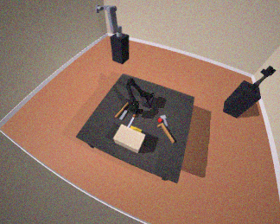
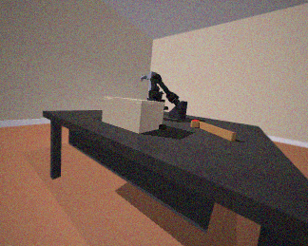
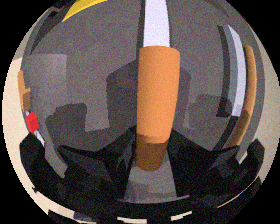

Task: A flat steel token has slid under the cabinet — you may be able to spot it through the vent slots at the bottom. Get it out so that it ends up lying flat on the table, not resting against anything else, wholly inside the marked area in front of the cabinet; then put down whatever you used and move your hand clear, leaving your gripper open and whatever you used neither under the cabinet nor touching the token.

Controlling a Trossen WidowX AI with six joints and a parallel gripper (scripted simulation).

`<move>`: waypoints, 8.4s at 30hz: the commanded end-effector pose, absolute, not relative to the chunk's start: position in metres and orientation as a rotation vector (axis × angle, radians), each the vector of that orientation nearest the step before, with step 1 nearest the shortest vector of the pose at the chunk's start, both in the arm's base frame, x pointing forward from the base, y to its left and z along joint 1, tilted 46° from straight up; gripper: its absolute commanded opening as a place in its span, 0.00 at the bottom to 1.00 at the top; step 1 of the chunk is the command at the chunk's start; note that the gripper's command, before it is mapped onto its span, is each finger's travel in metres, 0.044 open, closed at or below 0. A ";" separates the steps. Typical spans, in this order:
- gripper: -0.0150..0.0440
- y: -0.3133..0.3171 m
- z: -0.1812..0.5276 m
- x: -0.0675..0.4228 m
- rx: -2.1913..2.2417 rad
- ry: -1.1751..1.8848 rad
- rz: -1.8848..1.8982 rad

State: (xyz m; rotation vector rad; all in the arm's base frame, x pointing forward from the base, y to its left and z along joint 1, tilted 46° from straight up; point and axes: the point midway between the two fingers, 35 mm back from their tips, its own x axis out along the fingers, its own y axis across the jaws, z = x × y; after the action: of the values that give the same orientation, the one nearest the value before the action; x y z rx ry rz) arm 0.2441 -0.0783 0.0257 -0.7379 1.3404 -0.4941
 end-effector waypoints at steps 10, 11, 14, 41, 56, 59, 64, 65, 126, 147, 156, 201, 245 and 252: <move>0.59 -0.078 0.026 0.244 -0.739 1.340 -0.493; 0.59 -0.078 0.026 0.244 -0.739 1.340 -0.493; 0.71 -0.078 0.026 0.244 -0.739 1.338 -0.490; 0.45 -0.081 0.025 0.245 -0.735 1.331 -0.498; 0.25 -0.079 0.025 0.251 -0.745 1.337 -0.488; 0.25 -0.079 0.025 0.254 -0.750 1.339 -0.484; 0.25 -0.077 0.026 0.260 -0.757 1.342 -0.478; 0.25 -0.077 0.026 0.261 -0.758 1.343 -0.477; 0.25 -0.060 0.029 0.328 -0.772 1.348 -0.463; 0.25 -0.055 0.030 0.349 -0.772 1.347 -0.463; 0.25 -0.052 0.031 0.358 -0.772 1.346 -0.463; 0.25 -0.042 0.033 0.401 -0.770 1.344 -0.463; 0.25 -0.033 0.032 0.433 -0.769 1.342 -0.464; 0.25 -0.026 0.023 0.431 -0.769 1.342 -0.463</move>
State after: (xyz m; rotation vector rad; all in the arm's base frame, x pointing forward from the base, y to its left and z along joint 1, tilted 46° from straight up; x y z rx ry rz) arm 0.4317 -0.0311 0.0294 -0.7620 1.3403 -0.4669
